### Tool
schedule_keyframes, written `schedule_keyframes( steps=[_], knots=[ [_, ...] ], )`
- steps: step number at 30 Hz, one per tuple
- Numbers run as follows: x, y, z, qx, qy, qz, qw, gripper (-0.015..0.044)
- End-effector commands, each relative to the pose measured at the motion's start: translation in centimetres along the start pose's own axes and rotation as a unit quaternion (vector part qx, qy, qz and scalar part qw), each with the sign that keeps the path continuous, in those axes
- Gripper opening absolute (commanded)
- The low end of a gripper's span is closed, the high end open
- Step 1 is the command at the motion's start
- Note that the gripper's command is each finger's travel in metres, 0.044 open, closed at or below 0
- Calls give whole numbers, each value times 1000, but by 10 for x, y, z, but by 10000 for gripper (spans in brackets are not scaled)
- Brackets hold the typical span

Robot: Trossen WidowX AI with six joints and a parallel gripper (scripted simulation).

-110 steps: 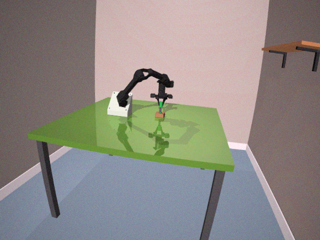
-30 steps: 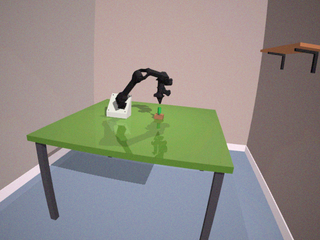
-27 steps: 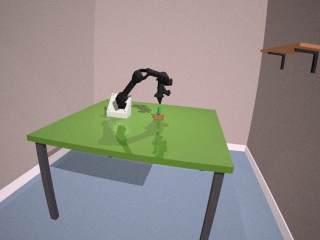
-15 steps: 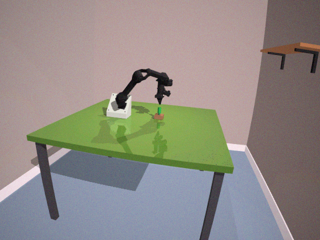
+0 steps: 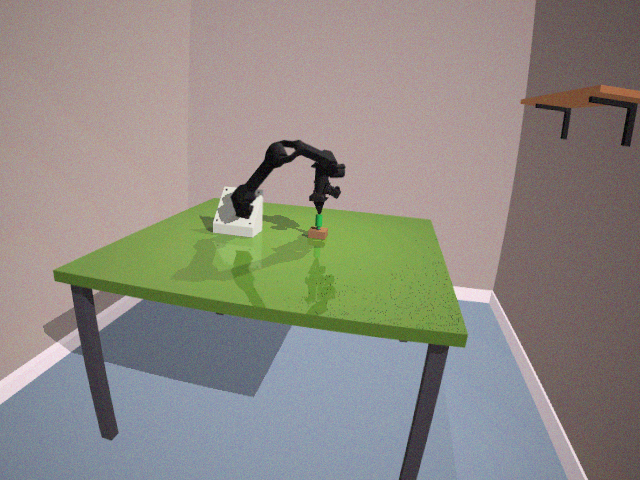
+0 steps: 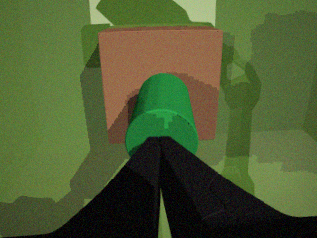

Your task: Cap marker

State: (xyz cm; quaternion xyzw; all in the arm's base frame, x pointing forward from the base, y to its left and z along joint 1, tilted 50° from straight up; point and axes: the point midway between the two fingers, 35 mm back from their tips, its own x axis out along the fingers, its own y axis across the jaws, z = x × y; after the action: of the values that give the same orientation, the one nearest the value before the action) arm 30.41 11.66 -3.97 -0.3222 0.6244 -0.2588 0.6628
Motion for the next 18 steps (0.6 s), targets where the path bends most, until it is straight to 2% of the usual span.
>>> schedule_keyframes(
  steps=[1, 13, 18],
  knots=[
    [7, -1, -1, -3, 0, -4, 1000, 0],
    [5, 1, 1, -1, -2, 0, 1000, 0],
    [-50, 3, 3, -2, -2, 2, 1000, 0]
  ],
)
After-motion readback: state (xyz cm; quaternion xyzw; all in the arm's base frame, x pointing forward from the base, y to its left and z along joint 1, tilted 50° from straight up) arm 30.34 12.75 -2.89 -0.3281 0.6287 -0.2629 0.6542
